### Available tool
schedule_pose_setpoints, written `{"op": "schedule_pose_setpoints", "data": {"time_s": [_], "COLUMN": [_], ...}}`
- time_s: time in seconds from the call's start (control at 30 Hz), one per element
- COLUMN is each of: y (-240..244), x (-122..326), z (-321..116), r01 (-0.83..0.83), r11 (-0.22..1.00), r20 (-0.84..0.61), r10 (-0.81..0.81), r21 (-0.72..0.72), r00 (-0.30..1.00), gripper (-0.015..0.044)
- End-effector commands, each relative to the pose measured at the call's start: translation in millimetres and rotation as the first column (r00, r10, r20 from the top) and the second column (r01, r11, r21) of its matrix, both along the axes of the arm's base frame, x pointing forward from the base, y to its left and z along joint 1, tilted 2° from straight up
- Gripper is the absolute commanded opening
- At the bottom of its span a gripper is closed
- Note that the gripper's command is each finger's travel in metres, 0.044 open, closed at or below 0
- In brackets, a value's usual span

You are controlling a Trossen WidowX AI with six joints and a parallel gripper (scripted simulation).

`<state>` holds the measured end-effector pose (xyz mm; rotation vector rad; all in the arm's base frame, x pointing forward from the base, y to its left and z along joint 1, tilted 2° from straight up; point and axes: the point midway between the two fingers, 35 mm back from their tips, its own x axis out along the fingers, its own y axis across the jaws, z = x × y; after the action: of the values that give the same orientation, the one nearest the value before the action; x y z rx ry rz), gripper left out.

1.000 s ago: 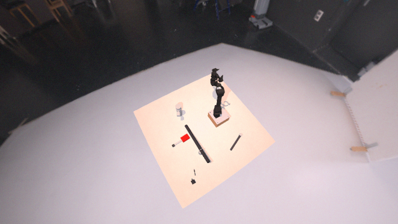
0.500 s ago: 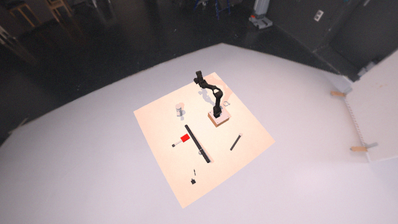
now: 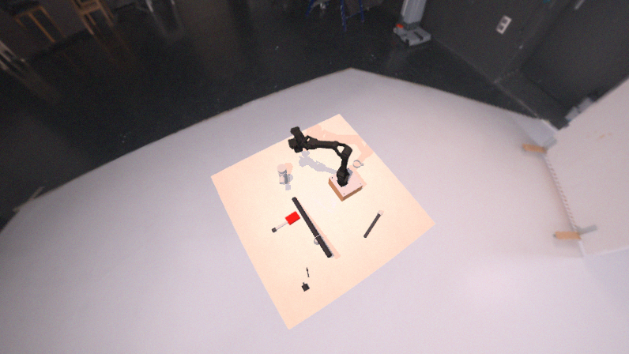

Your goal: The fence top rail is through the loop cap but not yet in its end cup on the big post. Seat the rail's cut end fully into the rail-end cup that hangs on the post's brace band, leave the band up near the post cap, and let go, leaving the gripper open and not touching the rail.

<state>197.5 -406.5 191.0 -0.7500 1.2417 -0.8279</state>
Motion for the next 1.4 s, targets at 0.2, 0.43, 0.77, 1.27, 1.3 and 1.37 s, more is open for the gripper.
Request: {"op": "schedule_pose_setpoints", "data": {"time_s": [0.2, 0.43, 0.77, 1.27, 1.3, 1.37], "y": [125, 232, 384, 351, 342, 324], "x": [119, 158, 158, 168, 170, 173], "z": [-10, -15, -17, -23, -25, -28], "r01": [-0.250, -0.358, -0.378, -0.491, -0.519, -0.576], "r11": [0.926, 0.790, 0.512, 0.547, 0.549, 0.543], "r20": [0.296, 0.404, 0.395, 0.338, 0.315, 0.256], "r10": [0.164, 0.154, 0.080, 0.360, 0.427, 0.553], "r21": [0.281, 0.498, 0.772, 0.678, 0.655, 0.611], "r00": [0.941, 0.902, 0.915, 0.869, 0.848, 0.793], "gripper": [0.0440, 0.0440, 0.0440, 0.0440, 0.0440, 0.0440]}}
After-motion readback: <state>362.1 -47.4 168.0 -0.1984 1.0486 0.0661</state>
